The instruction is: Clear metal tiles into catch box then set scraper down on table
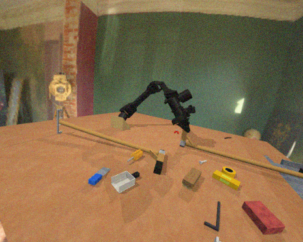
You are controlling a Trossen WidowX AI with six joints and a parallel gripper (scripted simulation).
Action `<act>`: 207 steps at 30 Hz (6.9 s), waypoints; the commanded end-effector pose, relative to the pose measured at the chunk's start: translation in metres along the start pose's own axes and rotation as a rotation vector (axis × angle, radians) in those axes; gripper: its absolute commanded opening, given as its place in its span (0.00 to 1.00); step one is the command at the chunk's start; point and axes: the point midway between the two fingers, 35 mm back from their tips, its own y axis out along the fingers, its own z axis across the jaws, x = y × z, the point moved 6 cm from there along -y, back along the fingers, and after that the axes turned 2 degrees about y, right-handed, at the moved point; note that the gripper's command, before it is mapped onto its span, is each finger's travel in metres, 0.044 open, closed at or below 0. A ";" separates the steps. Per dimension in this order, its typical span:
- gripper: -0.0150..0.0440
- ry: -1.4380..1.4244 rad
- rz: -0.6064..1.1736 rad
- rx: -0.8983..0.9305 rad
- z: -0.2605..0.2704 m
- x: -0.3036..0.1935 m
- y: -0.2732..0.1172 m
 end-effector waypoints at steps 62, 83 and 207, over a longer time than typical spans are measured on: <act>0.25 0.000 -0.008 0.001 0.006 0.049 0.041; 0.25 0.000 -0.007 -0.002 0.004 0.032 0.017; 0.25 0.025 -0.002 -0.010 0.005 -0.105 -0.081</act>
